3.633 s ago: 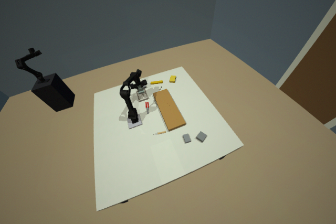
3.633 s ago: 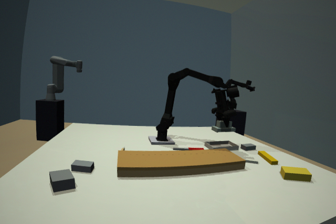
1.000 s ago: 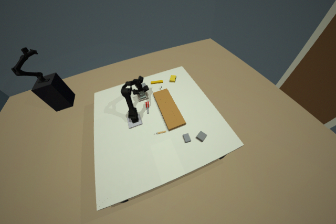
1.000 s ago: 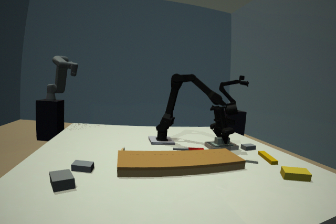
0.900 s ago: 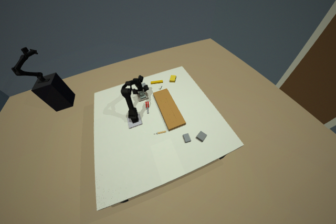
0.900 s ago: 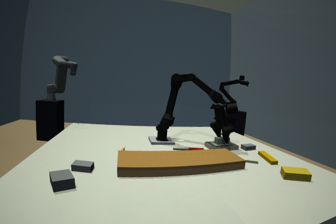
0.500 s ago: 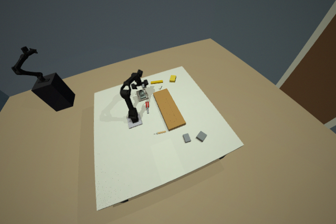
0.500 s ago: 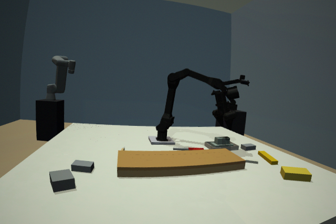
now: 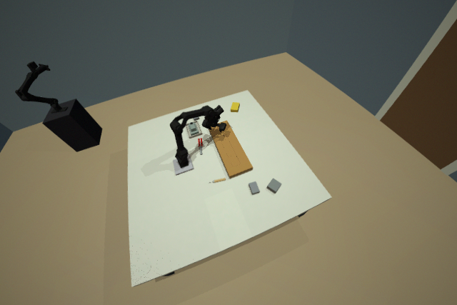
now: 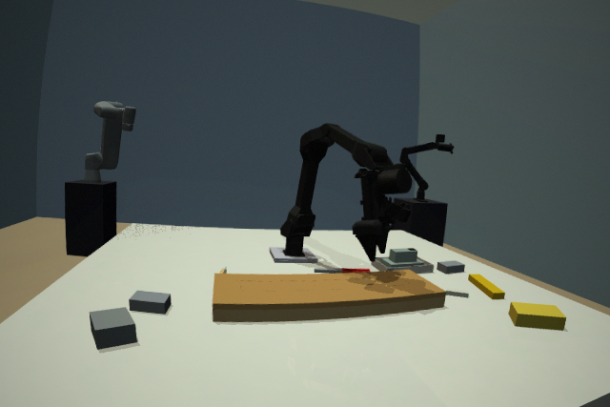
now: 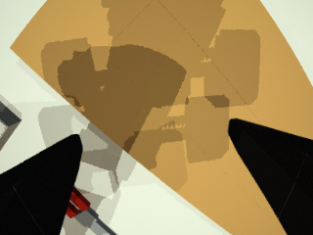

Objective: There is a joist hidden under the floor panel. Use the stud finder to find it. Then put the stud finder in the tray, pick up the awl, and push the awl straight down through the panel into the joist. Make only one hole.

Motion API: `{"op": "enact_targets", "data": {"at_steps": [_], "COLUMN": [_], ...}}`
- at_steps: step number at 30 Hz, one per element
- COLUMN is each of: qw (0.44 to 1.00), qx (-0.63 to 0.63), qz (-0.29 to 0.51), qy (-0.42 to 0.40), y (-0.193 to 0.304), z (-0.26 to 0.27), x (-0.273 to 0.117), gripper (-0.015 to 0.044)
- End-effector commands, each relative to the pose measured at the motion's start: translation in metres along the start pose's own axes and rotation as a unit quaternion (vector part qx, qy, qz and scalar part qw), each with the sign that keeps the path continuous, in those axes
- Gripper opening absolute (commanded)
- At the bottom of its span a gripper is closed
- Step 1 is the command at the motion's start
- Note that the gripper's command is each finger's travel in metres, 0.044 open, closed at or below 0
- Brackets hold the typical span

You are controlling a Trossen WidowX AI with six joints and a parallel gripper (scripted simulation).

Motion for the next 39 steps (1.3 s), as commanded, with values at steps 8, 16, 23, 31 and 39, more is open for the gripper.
{"op": "enact_targets", "data": {"at_steps": [8, 16, 23, 31, 39], "qw": [0.969, 0.913, 0.863, 0.863, 0.863], "qx": [0.238, 0.396, 0.491, 0.491, 0.491], "qz": [0.069, 0.098, 0.117, 0.118, 0.118], "qy": [0.024, 0.013, 0.012, 0.013, 0.013], "y": [0.144, 0.271, 0.348, 0.352, 0.359], "z": [-0.114, -0.137, -0.133, -0.134, -0.135], "x": [-0.002, -0.011, -0.019, -0.019, -0.018], "gripper": [0.0440, 0.0440, 0.0440, 0.0440, 0.0440]}}
Point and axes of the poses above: the point midway between the two fingers, 35 mm back from their tips, its own x axis out along the fingers, its own z axis across the jaws, y = z × x, the point moved 6 cm from there along -x, back along the fingers, and after that the axes turned 9 degrees about -x, right-handed, at the moved point
